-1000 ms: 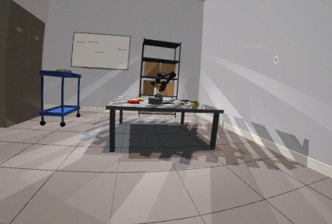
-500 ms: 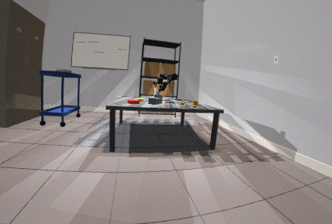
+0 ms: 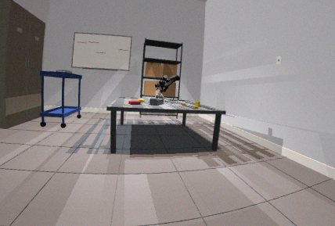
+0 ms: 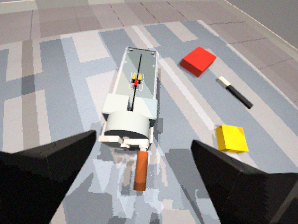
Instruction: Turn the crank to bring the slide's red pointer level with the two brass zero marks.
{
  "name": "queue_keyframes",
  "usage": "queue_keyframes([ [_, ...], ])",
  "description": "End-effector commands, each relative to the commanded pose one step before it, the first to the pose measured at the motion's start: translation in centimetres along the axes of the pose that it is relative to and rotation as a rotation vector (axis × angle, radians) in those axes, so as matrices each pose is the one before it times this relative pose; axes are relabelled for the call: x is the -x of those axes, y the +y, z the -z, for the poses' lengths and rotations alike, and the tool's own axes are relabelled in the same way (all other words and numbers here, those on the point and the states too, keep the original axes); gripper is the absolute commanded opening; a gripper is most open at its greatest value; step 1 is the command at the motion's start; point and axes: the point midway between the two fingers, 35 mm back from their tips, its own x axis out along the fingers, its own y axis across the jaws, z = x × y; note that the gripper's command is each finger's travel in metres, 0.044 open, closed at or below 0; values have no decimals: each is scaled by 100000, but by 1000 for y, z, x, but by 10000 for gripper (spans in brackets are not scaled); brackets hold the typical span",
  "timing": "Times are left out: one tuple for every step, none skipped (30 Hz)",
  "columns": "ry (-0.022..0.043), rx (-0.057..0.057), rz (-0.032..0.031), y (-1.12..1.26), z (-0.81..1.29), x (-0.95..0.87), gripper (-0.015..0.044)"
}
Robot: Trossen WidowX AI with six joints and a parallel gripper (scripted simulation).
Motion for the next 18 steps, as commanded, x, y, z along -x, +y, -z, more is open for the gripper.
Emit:
queue_keyframes([
  [1078, -1325, 942, -319, 1481, -1196, 440],
  [-11, -25, -56, 9, 359, -306, 440],
  [-16, -31, -71, 11, 365, -293, 440],
  [-21, -38, -86, 12, 370, -279, 440],
  [-20, -36, -82, 10, 307, -218, 440],
  [-13, -24, -54, 6, 186, -126, 440],
  [-5, -8, -19, 2, 62, -41, 440],
  [4, 1, 5, -1, 16, -23, 440],
  [11, 4, 15, -2, 48, -69, 440],
  [17, 6, 25, -3, 80, -114, 440],
  [20, 6, 28, -3, 98, -136, 440],
  [19, 6, 26, -3, 99, -134, 440],
  [18, 5, 25, -2, 100, -133, 440],
  [17, 4, 23, -2, 101, -132, 440],
  [16, 4, 21, -2, 102, -130, 440],
  [15, 3, 19, -2, 103, -129, 440],
  [14, 2, 17, -1, 104, -127, 440],
  [13, 2, 16, -1, 108, -130, 440],
])
